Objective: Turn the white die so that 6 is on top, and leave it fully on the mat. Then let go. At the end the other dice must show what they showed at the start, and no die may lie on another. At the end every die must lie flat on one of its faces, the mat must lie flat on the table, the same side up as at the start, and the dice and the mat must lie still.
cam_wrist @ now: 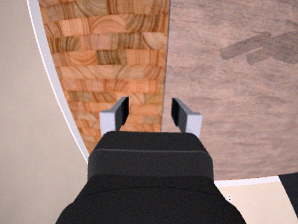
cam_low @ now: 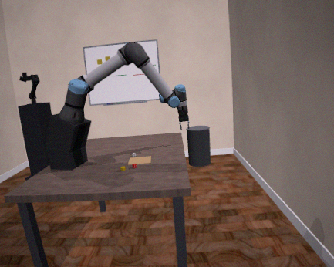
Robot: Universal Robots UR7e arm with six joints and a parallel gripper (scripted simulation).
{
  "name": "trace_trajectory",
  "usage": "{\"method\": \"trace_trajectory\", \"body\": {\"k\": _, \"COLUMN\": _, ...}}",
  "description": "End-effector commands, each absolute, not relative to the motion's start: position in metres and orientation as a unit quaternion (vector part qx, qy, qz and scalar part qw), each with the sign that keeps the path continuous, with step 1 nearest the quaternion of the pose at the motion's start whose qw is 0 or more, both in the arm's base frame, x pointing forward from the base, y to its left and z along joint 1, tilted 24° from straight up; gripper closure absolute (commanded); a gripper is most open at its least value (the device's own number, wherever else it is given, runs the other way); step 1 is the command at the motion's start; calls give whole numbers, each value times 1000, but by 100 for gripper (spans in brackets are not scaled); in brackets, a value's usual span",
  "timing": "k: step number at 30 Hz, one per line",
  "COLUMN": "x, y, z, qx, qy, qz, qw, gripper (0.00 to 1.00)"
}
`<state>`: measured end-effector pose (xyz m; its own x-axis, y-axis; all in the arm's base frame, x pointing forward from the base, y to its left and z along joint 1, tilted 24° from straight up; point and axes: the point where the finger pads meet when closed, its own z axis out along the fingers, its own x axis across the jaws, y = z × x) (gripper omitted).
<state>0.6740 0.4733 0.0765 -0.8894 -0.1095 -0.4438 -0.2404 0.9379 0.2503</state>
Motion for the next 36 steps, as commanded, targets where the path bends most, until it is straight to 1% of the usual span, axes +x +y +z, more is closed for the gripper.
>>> {"method": "trace_trajectory", "body": {"k": 1, "x": 684, "y": 407, "z": 77, "qx": -41, "qy": 964, "qz": 149, "qw": 215, "gripper": 0}}
{"method": "trace_trajectory", "body": {"k": 2, "x": 686, "y": 386, "z": 76, "qx": -24, "qy": 965, "qz": 147, "qw": 214, "gripper": 0}}
{"method": "trace_trajectory", "body": {"k": 3, "x": 686, "y": 386, "z": 76, "qx": -24, "qy": 965, "qz": 147, "qw": 214, "gripper": 0}}
{"method": "trace_trajectory", "body": {"k": 4, "x": 687, "y": 364, "z": 75, "qx": -6, "qy": 966, "qz": 146, "qw": 213, "gripper": 0}}
{"method": "trace_trajectory", "body": {"k": 5, "x": 687, "y": 364, "z": 75, "qx": -6, "qy": 966, "qz": 146, "qw": 213, "gripper": 0}}
{"method": "trace_trajectory", "body": {"k": 7, "x": 688, "y": 322, "z": 73, "qx": 31, "qy": 967, "qz": 143, "qw": 210, "gripper": 0}}
{"method": "trace_trajectory", "body": {"k": 8, "x": 688, "y": 322, "z": 73, "qx": 31, "qy": 967, "qz": 143, "qw": 210, "gripper": 0}}
{"method": "trace_trajectory", "body": {"k": 9, "x": 687, "y": 300, "z": 72, "qx": 49, "qy": 966, "qz": 142, "qw": 209, "gripper": 0}}
{"method": "trace_trajectory", "body": {"k": 10, "x": 687, "y": 300, "z": 72, "qx": 49, "qy": 966, "qz": 142, "qw": 209, "gripper": 0}}
{"method": "trace_trajectory", "body": {"k": 12, "x": 682, "y": 258, "z": 69, "qx": 86, "qy": 965, "qz": 139, "qw": 207, "gripper": 0}}
{"method": "trace_trajectory", "body": {"k": 13, "x": 682, "y": 258, "z": 69, "qx": 86, "qy": 965, "qz": 139, "qw": 207, "gripper": 0}}
{"method": "trace_trajectory", "body": {"k": 14, "x": 679, "y": 237, "z": 68, "qx": 105, "qy": 963, "qz": 138, "qw": 205, "gripper": 0}}
{"method": "trace_trajectory", "body": {"k": 16, "x": 679, "y": 237, "z": 68, "qx": 105, "qy": 963, "qz": 138, "qw": 205, "gripper": 0}}
{"method": "trace_trajectory", "body": {"k": 19, "x": 664, "y": 177, "z": 64, "qx": 162, "qy": 957, "qz": 135, "qw": 201, "gripper": 0}}
{"method": "trace_trajectory", "body": {"k": 20, "x": 664, "y": 177, "z": 64, "qx": 162, "qy": 957, "qz": 135, "qw": 201, "gripper": 0}}
{"method": "trace_trajectory", "body": {"k": 21, "x": 658, "y": 158, "z": 62, "qx": 181, "qy": 954, "qz": 134, "qw": 200, "gripper": 0}}
{"method": "trace_trajectory", "body": {"k": 22, "x": 658, "y": 158, "z": 62, "qx": 181, "qy": 954, "qz": 134, "qw": 200, "gripper": 0}}
{"method": "trace_trajectory", "body": {"k": 24, "x": 644, "y": 122, "z": 59, "qx": 218, "qy": 947, "qz": 132, "qw": 197, "gripper": 0}}
{"method": "trace_trajectory", "body": {"k": 25, "x": 644, "y": 122, "z": 59, "qx": 218, "qy": 947, "qz": 132, "qw": 197, "gripper": 0}}
{"method": "trace_trajectory", "body": {"k": 27, "x": 628, "y": 88, "z": 56, "qx": 255, "qy": 938, "qz": 130, "qw": 195, "gripper": 0}}
{"method": "trace_trajectory", "body": {"k": 28, "x": 628, "y": 88, "z": 56, "qx": 255, "qy": 938, "qz": 130, "qw": 195, "gripper": 0}}
{"method": "trace_trajectory", "body": {"k": 30, "x": 610, "y": 57, "z": 52, "qx": 292, "qy": 928, "qz": 128, "qw": 192, "gripper": 0}}
{"method": "trace_trajectory", "body": {"k": 33, "x": 610, "y": 57, "z": 52, "qx": 292, "qy": 928, "qz": 128, "qw": 192, "gripper": 0}}
{"method": "trace_trajectory", "body": {"k": 36, "x": 580, "y": 17, "z": 47, "qx": 344, "qy": 911, "qz": 126, "qw": 188, "gripper": 0}}
